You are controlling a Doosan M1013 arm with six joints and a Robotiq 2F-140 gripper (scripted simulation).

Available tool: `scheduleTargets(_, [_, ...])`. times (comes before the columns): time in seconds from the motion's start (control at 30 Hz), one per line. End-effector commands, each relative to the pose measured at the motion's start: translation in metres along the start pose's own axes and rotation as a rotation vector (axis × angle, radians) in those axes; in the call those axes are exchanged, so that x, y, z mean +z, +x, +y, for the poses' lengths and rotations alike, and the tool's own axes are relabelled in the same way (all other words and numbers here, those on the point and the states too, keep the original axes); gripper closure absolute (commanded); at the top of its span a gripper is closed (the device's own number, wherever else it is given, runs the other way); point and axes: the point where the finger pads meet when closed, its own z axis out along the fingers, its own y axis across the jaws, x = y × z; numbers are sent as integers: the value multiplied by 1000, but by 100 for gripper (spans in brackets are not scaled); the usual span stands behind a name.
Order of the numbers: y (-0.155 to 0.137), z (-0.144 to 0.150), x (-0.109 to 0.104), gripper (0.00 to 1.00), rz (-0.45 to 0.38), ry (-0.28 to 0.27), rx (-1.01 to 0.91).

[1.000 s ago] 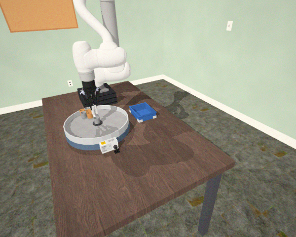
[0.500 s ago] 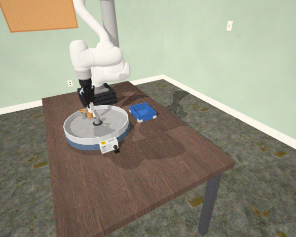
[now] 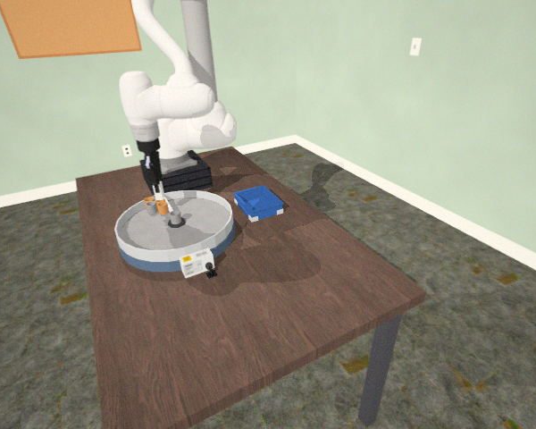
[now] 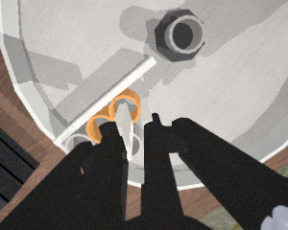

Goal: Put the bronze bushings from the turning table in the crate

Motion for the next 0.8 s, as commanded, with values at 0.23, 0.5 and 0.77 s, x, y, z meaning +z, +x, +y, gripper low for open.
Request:
scheduleTargets(0.23, [-3,-3,0,90,9,0,-48])
scheduleTargets(0.5, [-3,-3,0,90,9,0,-48])
scheduleTargets(0.77, [-3,-3,0,90,9,0,-48])
